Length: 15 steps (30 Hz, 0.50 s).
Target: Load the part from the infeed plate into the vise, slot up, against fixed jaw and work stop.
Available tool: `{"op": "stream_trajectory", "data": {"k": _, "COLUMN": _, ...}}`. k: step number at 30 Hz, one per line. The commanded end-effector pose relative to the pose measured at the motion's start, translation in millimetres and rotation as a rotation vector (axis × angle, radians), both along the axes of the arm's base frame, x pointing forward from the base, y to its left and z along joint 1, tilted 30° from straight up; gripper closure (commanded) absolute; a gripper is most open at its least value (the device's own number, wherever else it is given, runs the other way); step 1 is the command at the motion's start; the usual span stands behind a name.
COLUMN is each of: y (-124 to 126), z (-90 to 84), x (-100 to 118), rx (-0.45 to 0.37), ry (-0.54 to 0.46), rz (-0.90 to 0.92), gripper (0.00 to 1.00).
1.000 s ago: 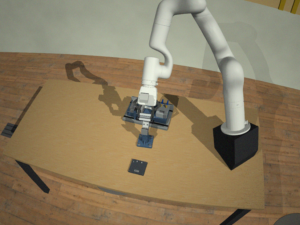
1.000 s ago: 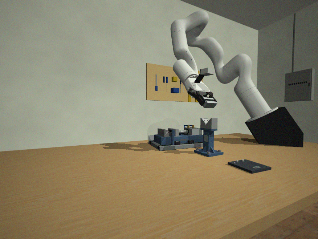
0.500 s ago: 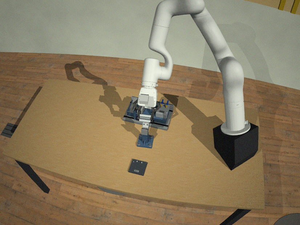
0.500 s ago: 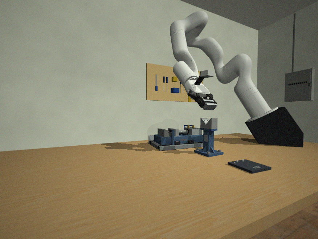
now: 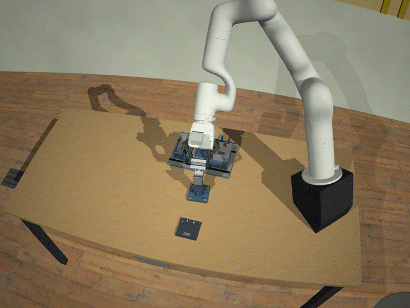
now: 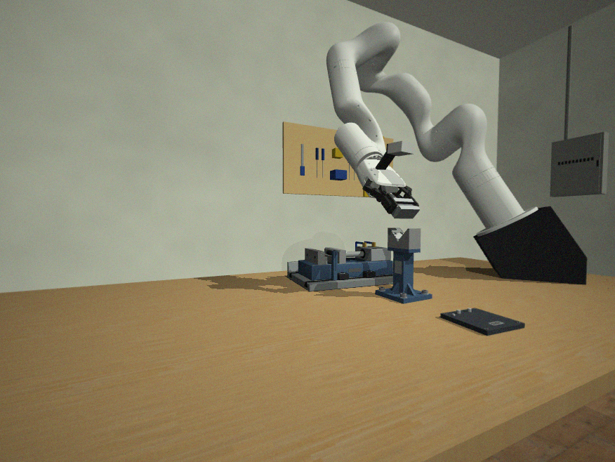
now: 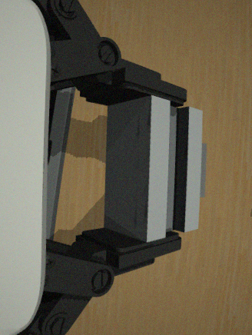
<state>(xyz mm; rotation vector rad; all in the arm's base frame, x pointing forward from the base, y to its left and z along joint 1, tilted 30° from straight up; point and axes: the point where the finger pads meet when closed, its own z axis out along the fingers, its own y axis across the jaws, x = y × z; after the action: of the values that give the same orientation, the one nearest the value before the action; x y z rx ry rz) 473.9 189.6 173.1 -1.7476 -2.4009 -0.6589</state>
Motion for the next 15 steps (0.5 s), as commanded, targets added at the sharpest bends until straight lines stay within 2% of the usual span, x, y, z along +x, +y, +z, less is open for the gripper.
{"op": "stream_trajectory", "data": {"k": 1, "y": -1, "z": -3.8, "x": 2, "rx": 0.001, "ry": -0.001, "rz": 0.000, "gripper": 1.00}}
{"op": "stream_trajectory", "data": {"k": 15, "y": -6, "z": -15.9, "x": 7, "rx": 0.001, "ry": -0.001, "rz": 0.000, "gripper": 1.00}}
